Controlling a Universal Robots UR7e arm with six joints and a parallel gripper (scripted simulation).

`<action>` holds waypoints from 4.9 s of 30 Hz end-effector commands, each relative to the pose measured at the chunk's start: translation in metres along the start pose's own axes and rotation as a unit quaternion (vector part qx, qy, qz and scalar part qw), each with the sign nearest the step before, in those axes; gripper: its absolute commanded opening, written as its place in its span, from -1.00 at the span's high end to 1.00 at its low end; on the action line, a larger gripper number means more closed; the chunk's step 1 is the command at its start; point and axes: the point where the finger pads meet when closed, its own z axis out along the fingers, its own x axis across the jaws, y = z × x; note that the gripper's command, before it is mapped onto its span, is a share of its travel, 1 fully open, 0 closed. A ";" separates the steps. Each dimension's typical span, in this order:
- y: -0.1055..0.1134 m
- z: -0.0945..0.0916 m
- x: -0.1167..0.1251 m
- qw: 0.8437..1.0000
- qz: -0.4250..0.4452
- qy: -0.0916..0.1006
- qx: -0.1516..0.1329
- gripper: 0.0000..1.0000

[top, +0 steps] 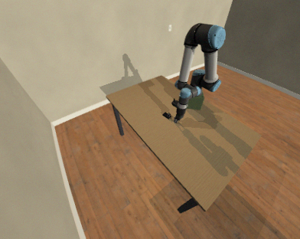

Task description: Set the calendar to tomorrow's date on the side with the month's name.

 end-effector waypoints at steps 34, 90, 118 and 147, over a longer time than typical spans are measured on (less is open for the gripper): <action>0.000 0.000 0.000 1.000 0.000 -0.001 0.000 -0.38; 0.000 -0.073 0.000 1.000 0.000 -0.001 0.000 -0.74; 0.000 -0.090 0.000 1.000 0.000 -0.001 0.000 -1.00; -0.001 -0.081 0.001 1.000 0.003 0.000 0.000 -0.74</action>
